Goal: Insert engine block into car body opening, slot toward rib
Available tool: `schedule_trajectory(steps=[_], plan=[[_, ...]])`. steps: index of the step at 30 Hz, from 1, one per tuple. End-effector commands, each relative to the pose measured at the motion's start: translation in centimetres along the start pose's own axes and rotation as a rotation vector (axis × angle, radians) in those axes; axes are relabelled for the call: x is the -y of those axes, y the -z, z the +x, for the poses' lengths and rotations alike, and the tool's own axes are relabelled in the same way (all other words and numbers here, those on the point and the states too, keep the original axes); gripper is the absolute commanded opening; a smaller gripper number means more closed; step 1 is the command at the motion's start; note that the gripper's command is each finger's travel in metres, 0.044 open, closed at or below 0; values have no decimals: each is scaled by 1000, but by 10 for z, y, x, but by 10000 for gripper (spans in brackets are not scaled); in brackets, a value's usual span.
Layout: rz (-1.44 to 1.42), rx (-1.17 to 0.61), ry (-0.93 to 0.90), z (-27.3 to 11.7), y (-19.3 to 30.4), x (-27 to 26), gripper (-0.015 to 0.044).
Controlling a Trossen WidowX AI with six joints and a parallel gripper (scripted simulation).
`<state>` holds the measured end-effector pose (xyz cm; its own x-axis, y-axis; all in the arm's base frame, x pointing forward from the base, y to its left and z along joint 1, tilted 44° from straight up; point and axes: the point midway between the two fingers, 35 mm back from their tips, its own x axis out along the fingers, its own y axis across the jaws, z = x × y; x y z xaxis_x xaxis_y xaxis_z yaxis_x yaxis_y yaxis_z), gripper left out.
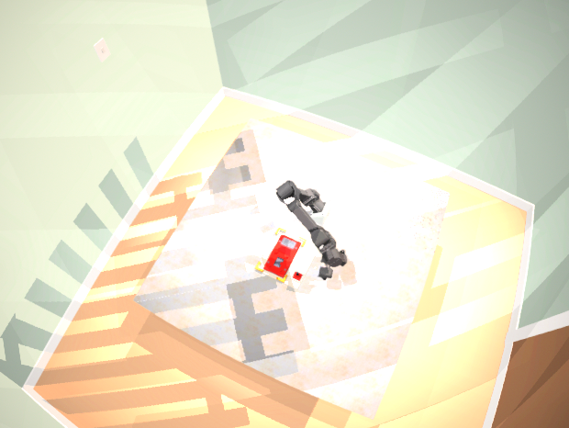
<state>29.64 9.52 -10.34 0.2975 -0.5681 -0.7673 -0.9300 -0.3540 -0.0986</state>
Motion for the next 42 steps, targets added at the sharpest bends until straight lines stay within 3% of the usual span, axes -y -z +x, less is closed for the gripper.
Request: schedule_trajectory(steps=[1,42], plan=[[-144,8,-35,0,-2,3,440],[-1476,261,-314,-20,14,9,440]])
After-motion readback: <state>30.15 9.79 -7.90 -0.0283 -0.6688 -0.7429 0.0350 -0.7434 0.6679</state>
